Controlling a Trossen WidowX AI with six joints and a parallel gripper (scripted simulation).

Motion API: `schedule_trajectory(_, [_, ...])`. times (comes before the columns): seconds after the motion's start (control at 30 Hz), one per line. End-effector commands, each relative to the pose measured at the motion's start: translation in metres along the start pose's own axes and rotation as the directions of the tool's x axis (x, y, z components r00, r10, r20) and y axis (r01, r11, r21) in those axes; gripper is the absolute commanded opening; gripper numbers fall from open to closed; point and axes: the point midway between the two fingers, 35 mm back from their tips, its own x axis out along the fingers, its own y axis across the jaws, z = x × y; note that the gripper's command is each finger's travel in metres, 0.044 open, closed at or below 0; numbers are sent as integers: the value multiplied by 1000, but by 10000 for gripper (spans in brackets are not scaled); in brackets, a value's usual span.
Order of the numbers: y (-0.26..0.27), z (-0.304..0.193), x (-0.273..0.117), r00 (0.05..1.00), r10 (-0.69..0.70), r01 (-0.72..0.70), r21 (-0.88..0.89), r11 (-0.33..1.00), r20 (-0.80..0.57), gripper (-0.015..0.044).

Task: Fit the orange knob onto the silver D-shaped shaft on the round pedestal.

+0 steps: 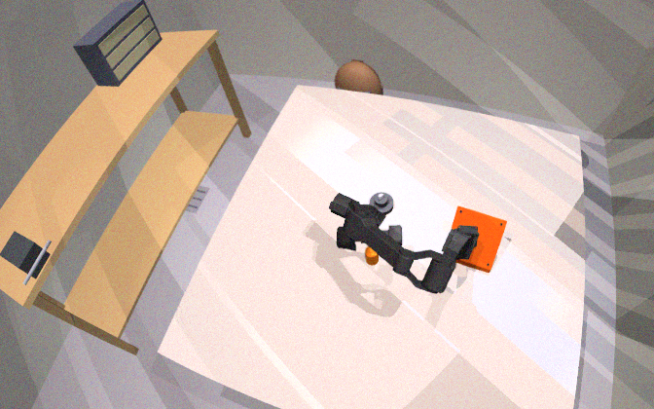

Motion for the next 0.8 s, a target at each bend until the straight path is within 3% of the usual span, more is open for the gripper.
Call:
schedule_trajectory(0.0, [0, -1, 9, 1000, -3, 3, 5, 1000, -5, 440])
schedule_trajectory(0.77, [0, -1, 45, 1000, -1, 2, 5, 1000, -7, 440])
